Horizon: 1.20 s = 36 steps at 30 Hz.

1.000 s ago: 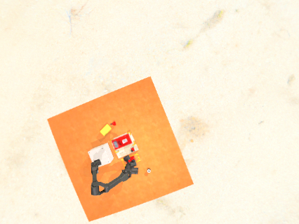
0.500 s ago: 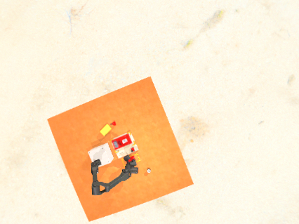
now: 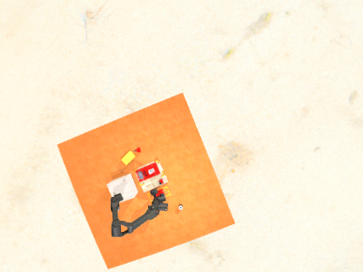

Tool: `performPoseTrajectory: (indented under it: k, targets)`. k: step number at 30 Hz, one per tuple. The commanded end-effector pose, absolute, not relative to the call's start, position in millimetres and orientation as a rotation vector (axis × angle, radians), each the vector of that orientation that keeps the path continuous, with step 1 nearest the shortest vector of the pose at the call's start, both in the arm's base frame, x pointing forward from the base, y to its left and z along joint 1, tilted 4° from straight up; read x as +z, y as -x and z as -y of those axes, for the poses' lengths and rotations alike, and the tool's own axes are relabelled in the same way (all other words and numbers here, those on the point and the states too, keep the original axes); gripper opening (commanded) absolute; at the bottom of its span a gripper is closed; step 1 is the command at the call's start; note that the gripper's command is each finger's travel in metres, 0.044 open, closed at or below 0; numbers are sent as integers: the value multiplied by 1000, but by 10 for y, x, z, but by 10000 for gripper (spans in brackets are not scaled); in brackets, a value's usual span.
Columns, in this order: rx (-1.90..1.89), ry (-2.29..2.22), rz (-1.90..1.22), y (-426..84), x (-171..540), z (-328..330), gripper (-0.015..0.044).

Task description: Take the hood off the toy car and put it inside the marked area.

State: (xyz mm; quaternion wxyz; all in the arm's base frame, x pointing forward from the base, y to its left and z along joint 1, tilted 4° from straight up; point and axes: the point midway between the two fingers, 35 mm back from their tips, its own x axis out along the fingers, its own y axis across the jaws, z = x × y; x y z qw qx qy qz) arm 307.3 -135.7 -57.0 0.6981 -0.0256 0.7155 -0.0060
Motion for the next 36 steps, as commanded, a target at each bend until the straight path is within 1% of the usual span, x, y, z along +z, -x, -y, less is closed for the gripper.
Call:
performPoseTrajectory:
  k: [1, 10, 36]
  targets:
    - [-14, 57, -1595, -3077, -545, 1357, 440]
    - [-18, 62, -1605, -3108, 162, 1318, 440]
    - [-18, 62, -1605, -3108, 162, 1318, 440]
